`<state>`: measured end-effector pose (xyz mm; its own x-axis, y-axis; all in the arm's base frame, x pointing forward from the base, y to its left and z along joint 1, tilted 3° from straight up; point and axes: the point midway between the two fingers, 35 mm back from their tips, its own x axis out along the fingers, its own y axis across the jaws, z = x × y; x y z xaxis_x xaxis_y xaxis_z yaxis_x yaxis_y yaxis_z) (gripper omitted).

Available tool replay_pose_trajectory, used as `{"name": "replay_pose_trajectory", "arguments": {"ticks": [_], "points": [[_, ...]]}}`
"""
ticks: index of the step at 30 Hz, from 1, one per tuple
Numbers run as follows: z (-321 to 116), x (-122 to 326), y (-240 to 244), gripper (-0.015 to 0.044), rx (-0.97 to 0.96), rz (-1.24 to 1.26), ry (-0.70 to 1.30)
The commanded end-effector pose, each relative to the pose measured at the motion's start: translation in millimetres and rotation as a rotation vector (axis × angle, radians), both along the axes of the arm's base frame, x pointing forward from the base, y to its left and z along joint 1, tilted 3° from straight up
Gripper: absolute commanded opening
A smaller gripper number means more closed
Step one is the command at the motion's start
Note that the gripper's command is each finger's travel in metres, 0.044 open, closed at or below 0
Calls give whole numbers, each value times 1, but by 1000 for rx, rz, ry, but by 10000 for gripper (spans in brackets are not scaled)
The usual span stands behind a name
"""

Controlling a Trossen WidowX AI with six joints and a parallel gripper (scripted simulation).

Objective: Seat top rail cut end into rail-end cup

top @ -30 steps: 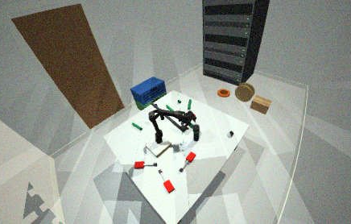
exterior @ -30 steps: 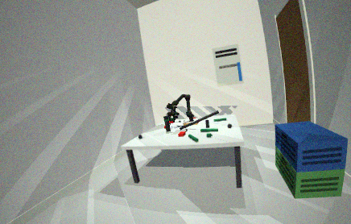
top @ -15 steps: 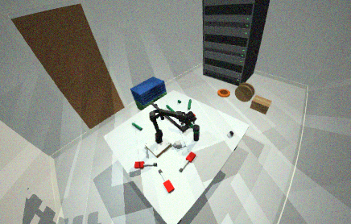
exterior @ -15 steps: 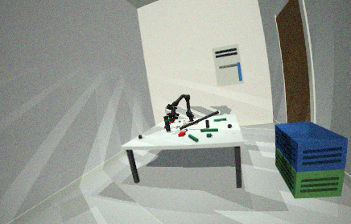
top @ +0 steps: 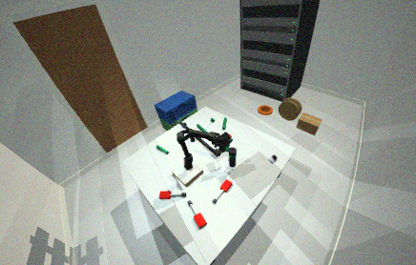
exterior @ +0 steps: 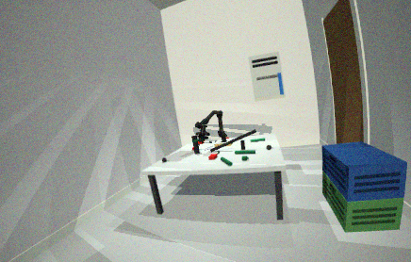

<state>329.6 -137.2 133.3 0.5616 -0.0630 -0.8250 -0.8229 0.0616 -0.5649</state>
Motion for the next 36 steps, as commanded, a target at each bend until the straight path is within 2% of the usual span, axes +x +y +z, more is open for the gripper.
{"name": "replay_pose_trajectory", "arguments": {"ticks": [1,36], "points": [[0,-4,0,0,-4,39,1],[-2,-25,-2,0,-23,266,8]]}}
